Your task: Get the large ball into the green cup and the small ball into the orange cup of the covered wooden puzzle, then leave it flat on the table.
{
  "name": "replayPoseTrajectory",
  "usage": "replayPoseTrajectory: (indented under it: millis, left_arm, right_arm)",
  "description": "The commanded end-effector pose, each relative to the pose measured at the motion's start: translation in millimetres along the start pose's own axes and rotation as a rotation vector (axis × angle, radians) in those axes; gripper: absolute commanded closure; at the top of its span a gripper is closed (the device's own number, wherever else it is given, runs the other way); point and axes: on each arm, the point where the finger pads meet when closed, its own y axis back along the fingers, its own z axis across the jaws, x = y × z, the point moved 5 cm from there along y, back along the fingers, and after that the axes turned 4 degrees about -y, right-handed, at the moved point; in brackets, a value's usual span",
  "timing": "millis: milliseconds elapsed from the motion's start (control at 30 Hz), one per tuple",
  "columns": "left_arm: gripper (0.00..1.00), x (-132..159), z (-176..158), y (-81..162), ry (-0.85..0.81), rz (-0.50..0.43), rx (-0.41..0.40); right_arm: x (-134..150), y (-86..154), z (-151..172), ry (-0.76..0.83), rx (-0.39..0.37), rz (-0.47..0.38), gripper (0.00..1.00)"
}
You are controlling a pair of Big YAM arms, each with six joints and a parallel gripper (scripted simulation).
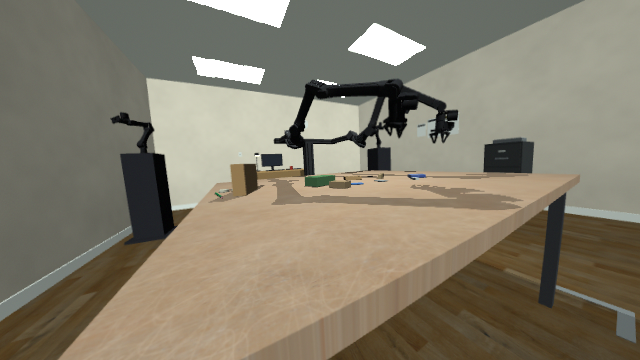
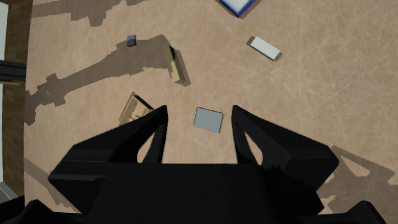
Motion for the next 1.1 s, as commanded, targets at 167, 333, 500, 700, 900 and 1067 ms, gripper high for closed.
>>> replayPoseTrajectory:
  millis: [167,333,500,700,900,1067]
  left_arm:
    - [0.21,-1.4,-1.9,5.3,-0.001,-0.009,0.008]
    - [0.21,-1.4,-1.9,5.3,-0.001,-0.009,0.008]
    - [0.21,-1.4,-1.9,5.3,-0.001,-0.009,0.008]
    - [0.00,-2.9,-1.0,5.6,-0.001,-0.013,0.008]
    - [0.00,-14.5,6.4,8.5,-0.006,-0.051,0.010]
    - [0.00,-31.0,17.8,13.4,-0.013,-0.107,0.010]
  right_arm:
    - [-3.5,7.2,0.7,0.005,0.010,-0.007,0.44]
    - [-3.5,7.2,0.7,0.005,0.010,-0.007,0.44]
    - [-3.5,7.2,0.7,0.005,0.010,-0.007,0.44]
    - [-5.4,14.6,-2.9,0.005,0.027,-0.015,0.00]
    - [-5.4,14.6,-2.9,0.005,0.027,-0.015,0.00]
    - [-5.4,14.6,-2.9,0.005,0.027,-0.015,0.00]
